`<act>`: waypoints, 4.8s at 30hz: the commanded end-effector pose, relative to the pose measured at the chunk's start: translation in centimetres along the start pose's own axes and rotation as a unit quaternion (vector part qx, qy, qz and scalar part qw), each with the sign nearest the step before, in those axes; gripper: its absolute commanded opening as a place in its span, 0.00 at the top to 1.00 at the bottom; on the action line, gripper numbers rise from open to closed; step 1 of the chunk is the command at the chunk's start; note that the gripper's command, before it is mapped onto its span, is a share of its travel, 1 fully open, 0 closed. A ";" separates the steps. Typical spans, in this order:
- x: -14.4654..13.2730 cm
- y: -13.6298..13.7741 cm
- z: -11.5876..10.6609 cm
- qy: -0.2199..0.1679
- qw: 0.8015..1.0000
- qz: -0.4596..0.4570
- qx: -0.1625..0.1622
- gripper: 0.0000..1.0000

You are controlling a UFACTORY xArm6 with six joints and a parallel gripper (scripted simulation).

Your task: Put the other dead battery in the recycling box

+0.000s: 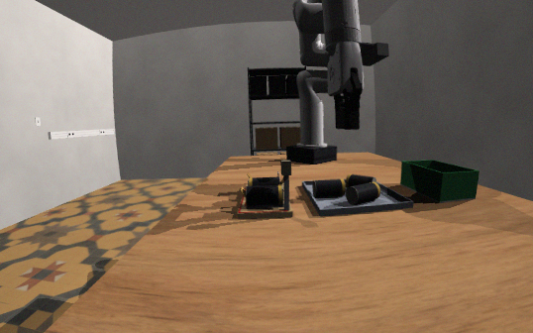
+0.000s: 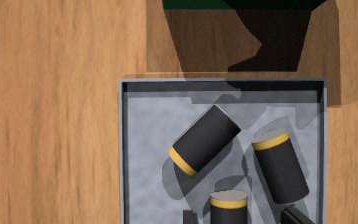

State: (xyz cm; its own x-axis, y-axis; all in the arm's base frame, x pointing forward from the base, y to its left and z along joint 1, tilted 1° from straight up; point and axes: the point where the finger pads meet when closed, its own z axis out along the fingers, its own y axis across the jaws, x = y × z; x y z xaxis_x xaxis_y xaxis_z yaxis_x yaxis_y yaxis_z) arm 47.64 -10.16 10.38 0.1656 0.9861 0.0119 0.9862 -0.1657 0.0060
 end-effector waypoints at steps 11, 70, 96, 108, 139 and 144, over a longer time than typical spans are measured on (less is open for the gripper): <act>3.8 -0.9 -0.3 -0.001 1.000 -0.002 -0.003 0.49; 3.8 -0.9 -0.3 -0.003 0.785 -0.619 -0.002 0.49; 3.8 -0.9 -0.3 -0.003 0.481 -0.877 -0.001 0.49; 3.8 -0.9 -0.3 -0.003 0.413 -0.911 0.000 0.49; 3.8 -0.8 7.1 -0.003 0.392 -0.920 0.000 0.49; 3.8 -0.8 7.6 -0.003 0.392 -0.920 0.000 0.49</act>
State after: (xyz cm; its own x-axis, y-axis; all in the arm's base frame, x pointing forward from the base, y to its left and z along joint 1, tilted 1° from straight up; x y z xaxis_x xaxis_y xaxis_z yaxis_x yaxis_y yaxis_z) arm 46.79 -6.08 2.30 -0.8267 -0.5627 -0.0017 -0.5627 0.8266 0.0110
